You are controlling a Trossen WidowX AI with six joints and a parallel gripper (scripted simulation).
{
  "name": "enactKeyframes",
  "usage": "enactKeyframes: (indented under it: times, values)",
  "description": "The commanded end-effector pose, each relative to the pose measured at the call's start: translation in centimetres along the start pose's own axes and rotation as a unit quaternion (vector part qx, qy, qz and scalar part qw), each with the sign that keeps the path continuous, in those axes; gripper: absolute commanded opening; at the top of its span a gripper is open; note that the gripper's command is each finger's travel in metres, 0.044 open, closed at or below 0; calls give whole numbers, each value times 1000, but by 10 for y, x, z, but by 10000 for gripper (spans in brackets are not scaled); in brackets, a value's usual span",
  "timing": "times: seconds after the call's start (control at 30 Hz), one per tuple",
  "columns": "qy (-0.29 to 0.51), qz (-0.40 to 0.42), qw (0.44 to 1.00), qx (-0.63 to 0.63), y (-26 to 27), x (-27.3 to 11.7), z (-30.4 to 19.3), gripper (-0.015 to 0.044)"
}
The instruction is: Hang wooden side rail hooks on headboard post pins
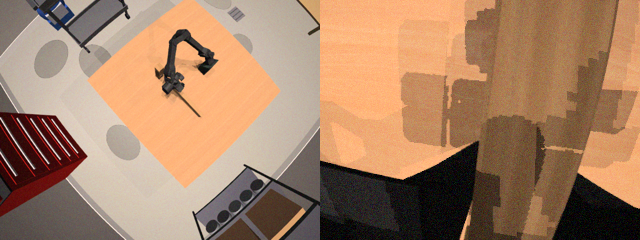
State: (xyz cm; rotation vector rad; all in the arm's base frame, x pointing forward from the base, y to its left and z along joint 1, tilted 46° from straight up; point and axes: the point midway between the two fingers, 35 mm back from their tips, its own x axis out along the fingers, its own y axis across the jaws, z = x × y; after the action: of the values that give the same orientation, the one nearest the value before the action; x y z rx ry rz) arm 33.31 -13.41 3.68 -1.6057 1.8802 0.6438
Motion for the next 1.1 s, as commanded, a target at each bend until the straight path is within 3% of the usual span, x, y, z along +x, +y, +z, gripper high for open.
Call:
enactKeyframes:
  times: [0.0, 1.07]
  values:
    - [-3, -4, 1000, 1, -2, -4, 2, 0]
    - [-3, -4, 1000, 1, -3, -6, 0, 0]
